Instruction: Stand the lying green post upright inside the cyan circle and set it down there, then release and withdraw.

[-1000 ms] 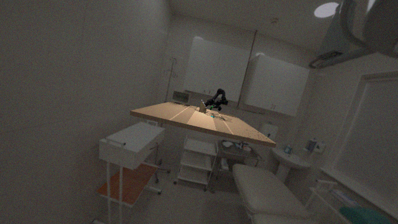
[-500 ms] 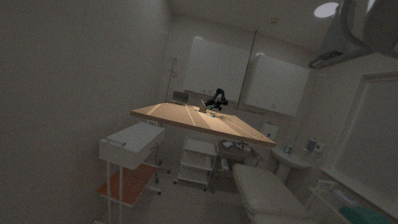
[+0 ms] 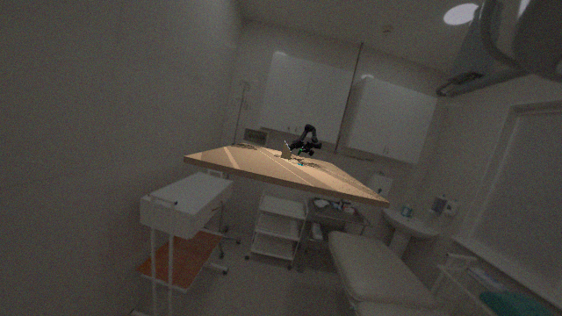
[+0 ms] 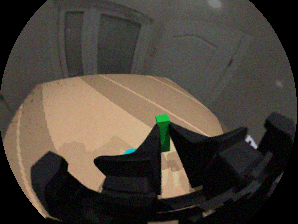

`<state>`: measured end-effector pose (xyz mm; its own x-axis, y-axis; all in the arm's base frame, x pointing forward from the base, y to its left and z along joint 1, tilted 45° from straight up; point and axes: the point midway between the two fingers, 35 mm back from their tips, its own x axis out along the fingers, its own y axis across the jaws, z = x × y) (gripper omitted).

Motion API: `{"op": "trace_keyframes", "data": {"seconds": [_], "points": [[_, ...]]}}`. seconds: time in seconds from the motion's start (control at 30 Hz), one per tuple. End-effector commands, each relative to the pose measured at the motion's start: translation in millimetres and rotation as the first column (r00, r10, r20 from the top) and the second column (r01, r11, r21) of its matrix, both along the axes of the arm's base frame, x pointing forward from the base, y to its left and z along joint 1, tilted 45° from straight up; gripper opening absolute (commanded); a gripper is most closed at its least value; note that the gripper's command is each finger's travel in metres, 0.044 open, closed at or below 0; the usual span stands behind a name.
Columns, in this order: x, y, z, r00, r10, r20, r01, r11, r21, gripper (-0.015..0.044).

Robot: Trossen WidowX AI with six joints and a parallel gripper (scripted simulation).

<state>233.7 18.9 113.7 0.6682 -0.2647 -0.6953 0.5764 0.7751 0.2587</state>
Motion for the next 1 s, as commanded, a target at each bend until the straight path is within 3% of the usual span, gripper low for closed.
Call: {"op": "trace_keyframes", "data": {"seconds": [0.0, 0.97], "points": [[-1, -1, 0, 0.999, -0.018, 0.026, 0.018, 1.0, 0.0, 0.0023], [-4, 2, 12, 0.969, -0.1, 0.227, 0.092, 0.995, 0.043, 0.0023]]}}
